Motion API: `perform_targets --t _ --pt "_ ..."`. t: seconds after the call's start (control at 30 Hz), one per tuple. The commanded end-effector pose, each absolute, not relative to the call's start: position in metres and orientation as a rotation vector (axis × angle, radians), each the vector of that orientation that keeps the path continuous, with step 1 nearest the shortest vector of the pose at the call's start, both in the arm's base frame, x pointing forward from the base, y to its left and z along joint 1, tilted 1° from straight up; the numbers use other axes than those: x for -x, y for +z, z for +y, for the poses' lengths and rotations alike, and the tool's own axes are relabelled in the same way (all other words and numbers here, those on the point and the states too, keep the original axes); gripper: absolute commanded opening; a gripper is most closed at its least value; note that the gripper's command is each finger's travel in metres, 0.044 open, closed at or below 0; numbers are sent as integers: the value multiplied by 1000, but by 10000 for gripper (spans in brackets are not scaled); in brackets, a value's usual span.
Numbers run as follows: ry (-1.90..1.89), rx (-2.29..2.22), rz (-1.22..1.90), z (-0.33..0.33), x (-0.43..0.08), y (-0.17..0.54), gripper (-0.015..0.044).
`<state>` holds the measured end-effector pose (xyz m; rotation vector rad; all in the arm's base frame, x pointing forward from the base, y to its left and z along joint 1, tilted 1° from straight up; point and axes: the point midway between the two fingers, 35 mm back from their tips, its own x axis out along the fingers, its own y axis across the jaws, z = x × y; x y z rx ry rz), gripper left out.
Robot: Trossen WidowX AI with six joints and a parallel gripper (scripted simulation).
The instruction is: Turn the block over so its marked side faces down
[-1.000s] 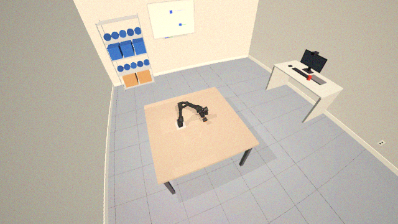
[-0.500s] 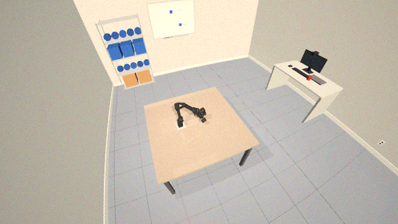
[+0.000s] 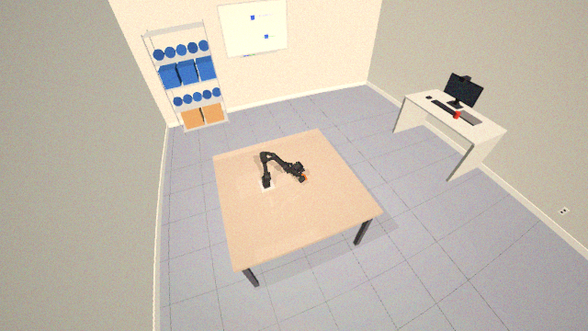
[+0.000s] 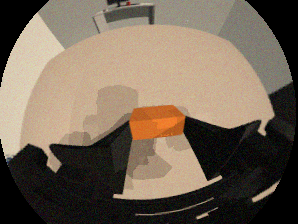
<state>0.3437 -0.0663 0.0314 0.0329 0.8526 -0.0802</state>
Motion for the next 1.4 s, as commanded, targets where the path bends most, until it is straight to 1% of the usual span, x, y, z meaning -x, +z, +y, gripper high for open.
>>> perform_targets --t 0.0,0.53,1.1,1.37 --pt "-80 -38 805 -67 -346 21 0" --pt "-81 -32 600 -67 -347 3 0" --pt "-79 -16 390 -62 -326 9 0" --pt "-80 -15 369 -62 -324 13 0"
